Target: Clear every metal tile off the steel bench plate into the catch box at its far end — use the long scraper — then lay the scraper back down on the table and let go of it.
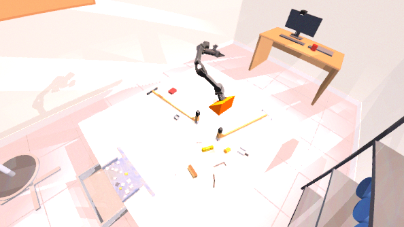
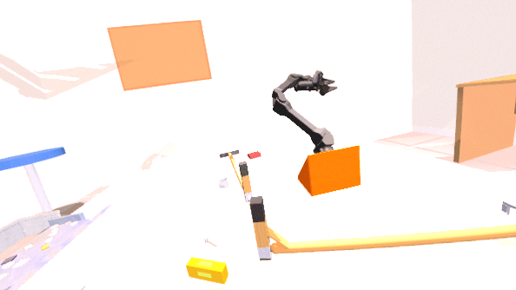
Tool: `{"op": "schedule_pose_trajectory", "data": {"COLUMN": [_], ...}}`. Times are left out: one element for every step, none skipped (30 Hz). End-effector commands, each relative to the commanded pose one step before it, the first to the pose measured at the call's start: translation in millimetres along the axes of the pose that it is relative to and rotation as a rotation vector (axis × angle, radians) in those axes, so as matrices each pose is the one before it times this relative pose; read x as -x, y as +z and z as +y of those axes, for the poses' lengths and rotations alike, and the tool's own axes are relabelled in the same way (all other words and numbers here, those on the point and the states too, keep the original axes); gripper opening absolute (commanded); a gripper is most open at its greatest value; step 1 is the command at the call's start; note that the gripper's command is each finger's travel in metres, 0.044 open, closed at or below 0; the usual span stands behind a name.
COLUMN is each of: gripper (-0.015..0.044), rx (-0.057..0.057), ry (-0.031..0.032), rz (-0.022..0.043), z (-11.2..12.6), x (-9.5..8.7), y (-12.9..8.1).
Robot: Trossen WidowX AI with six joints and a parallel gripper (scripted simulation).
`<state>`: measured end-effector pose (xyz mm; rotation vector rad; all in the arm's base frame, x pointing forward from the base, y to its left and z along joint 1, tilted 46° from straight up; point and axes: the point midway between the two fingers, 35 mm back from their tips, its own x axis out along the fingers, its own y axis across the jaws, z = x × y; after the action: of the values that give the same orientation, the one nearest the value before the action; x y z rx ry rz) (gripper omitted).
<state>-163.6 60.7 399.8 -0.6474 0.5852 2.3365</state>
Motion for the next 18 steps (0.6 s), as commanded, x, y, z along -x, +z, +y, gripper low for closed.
{"op": "schedule_pose_trajectory", "data": {"gripper": [0.0282, 0.0256, 0.0230, 0.0204, 0.0177, 0.0151, 0.0125, 0.0099, 0.0072, 0.0046, 0.0020, 0.0000, 0.0000, 0.0000, 0.0000, 0.0000, 0.0000, 0.0000], "rx": [0.0240, 0.0087, 0.0087, 0.0087, 0.0087, 0.0087, 0.0087, 0.0087, 0.0088, 0.0088, 0.0088, 0.0088, 0.0088, 0.0088, 0.0088, 0.0088, 0.0088, 0.0089], "ry": [0.02021, 0.00750, 0.00751, 0.00751, 0.00751, 0.00751, 0.00751, 0.00751, 0.00751, 0.00751, 0.00751, 0.00751, 0.00751, 0.00751, 0.00751, 0.00751, 0.00751, 0.00750], "rz": [0.01059, 0.00348, 0.00346, 0.00343, 0.00341, 0.00339, 0.00336, 0.00334, 0.00332, 0.00329, 0.00327, 0.00325, 0.00322, 0.00320, 0.00318, 0.00315, 0.00313, 0.00311], "z": [6.07, 2.40, 2.41, 2.42, 2.42, 2.43, 2.44, 2.45, 2.46, 2.46, 2.47, 2.48, 2.49, 2.50, 2.50, 2.51, 2.52, 2.53], "x": [-0.70, -0.30, -0.29, -0.29, -0.28, -0.28, -0.27, -0.27, -0.26, -0.26, -0.25, -0.25, -0.24, -0.24, -0.23, -0.23, -0.22, -0.22], "y": [-1.84, -0.67, -0.67, -0.67, -0.68, -0.68, -0.68, -0.68, -0.69, -0.69, -0.69, -0.69, -0.70, -0.70, -0.70, -0.70, -0.70, -0.71]}}
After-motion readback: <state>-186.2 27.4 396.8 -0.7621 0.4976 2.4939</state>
